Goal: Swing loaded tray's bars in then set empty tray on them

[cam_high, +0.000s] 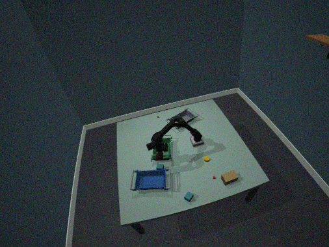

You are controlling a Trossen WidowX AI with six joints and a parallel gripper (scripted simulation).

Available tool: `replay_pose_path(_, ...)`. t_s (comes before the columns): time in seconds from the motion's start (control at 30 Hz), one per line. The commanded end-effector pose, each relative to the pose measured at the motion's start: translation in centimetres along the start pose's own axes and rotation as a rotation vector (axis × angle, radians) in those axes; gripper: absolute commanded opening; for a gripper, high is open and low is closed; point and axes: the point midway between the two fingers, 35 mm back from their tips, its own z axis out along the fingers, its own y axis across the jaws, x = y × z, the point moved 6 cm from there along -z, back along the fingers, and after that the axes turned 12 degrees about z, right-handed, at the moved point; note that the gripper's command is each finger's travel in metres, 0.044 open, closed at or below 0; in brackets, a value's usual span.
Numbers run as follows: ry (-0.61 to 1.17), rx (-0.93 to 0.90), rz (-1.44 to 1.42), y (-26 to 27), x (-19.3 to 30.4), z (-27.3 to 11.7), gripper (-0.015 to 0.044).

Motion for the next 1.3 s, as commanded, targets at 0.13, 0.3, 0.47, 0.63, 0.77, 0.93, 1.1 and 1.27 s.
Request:
replay_pose_path(0.13, 0.007, 0.011, -0.012, -0.4, -0.1, -2.9, 0.0087)
replay_pose_path(0.3, 0.007, 0.012, -0.012, -0.5, -0.2, -4.4, 0.0087)
replay_pose_path(0.47, 0.007, 0.004, -0.011, -0.4, -0.1, -3.6, 0.0087)
replay_pose_path(0.63, 0.007, 0.004, -0.011, -0.4, -0.1, -3.6, 0.0087)
replay_pose_path(0.77, 0.007, 0.004, -0.011, -0.4, -0.1, -3.6, 0.0087)
replay_pose_path(0.93, 0.007, 0.004, -0.011, -0.4, -0.1, -3.6, 0.0087)
replay_pose_path(1.1, 0.007, 0.004, -0.011, -0.4, -0.1, -3.6, 0.0087)
replay_pose_path(1.27, 0.007, 0.004, -0.011, -0.5, -0.1, -4.2, 0.0087)
